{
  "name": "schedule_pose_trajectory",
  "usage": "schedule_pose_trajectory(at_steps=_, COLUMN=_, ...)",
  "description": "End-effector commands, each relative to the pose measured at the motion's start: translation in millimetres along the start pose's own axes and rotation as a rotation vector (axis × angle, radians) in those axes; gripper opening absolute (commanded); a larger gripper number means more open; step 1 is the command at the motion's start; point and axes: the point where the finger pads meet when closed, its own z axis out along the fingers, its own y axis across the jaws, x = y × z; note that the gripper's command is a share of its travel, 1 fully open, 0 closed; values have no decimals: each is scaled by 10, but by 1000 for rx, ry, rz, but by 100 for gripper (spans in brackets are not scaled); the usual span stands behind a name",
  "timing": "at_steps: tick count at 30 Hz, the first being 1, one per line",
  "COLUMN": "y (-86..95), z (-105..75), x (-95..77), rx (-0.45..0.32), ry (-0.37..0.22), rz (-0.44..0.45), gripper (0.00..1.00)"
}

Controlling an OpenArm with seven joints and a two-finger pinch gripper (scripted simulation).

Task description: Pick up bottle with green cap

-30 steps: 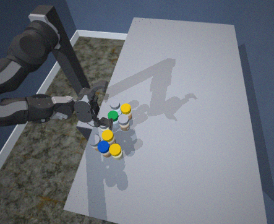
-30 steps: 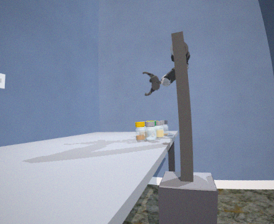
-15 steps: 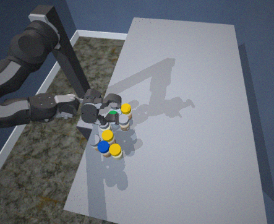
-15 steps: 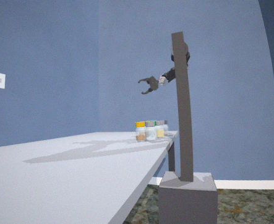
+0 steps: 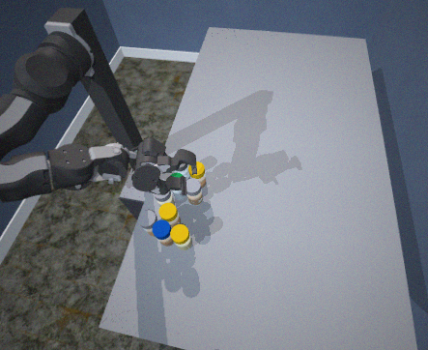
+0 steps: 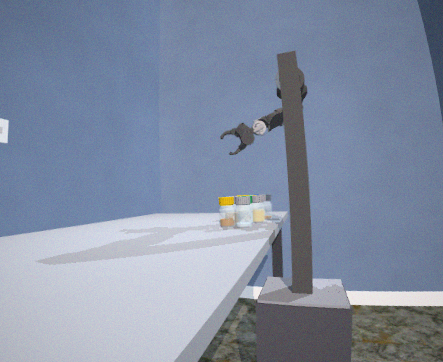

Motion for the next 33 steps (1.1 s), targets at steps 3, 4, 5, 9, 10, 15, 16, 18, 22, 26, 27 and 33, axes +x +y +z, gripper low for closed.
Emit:
schedule_pose_trajectory(at_steps=3, y=-22, z=1, x=8, rx=21, ry=9, rz=6, gripper=45)
schedule_pose_trajectory(at_steps=4, y=-22, z=1, x=8, rx=21, ry=9, rz=6, gripper=45)
schedule_pose_trajectory(at_steps=5, y=-22, z=1, x=8, rx=21, ry=9, rz=6, gripper=45)
schedule_pose_trajectory(at_steps=9, y=-56, z=9, x=60, rx=75, ry=45, rz=24, gripper=45)
schedule_pose_trajectory(at_steps=10, y=-68, z=12, x=76, rx=95, ry=58, rz=30, gripper=45)
schedule_pose_trajectory(at_steps=15, y=-125, z=28, x=158, rx=191, ry=122, rz=60, gripper=45)
schedule_pose_trajectory(at_steps=16, y=-136, z=31, x=175, rx=211, ry=135, rz=66, gripper=45)
schedule_pose_trajectory(at_steps=18, y=-136, z=31, x=175, rx=211, ry=135, rz=66, gripper=45)
schedule_pose_trajectory(at_steps=22, y=-136, z=31, x=175, rx=211, ry=135, rz=66, gripper=45)
schedule_pose_trajectory(at_steps=26, y=-154, z=10, x=234, rx=260, ry=177, rz=71, gripper=45)
schedule_pose_trajectory(at_steps=27, y=-160, z=3, x=253, rx=278, ry=192, rz=73, gripper=45)
schedule_pose_trajectory(at_steps=33, y=-196, z=-41, x=368, rx=385, ry=282, rz=83, gripper=45)
